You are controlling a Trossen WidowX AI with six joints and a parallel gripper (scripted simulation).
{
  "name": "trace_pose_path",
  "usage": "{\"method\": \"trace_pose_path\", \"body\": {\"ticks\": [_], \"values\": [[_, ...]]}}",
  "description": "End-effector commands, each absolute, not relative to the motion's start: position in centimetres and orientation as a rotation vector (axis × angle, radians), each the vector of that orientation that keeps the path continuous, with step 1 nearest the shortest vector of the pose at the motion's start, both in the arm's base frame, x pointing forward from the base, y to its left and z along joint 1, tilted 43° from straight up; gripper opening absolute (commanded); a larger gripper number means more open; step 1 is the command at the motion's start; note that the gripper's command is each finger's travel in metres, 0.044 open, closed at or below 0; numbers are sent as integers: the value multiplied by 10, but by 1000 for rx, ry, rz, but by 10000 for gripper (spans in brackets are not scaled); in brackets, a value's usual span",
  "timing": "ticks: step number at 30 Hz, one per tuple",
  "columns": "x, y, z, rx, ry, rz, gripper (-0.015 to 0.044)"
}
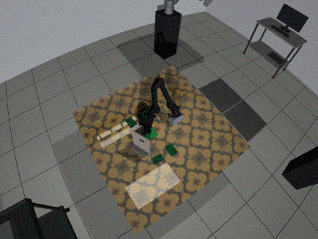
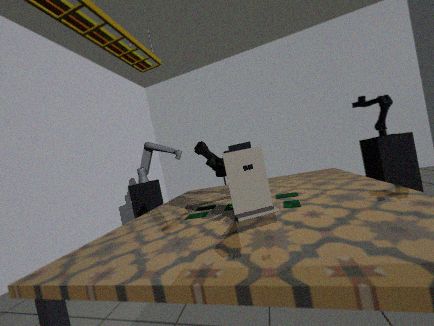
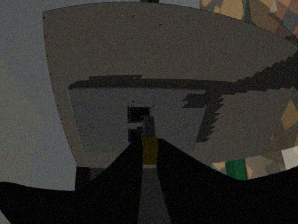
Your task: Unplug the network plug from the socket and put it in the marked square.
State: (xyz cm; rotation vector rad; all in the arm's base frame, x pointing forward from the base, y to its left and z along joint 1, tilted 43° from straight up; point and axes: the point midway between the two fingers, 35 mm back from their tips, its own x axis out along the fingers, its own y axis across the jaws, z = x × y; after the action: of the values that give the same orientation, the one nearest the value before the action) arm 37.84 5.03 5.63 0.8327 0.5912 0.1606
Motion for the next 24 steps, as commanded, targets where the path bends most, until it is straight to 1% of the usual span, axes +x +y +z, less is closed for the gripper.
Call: {"method": "trace_pose_path", "body": {"ticks": [1,24], "values": [[375,50,57,830,593,165,0],[365,47,61,830,594,165,0]]}}
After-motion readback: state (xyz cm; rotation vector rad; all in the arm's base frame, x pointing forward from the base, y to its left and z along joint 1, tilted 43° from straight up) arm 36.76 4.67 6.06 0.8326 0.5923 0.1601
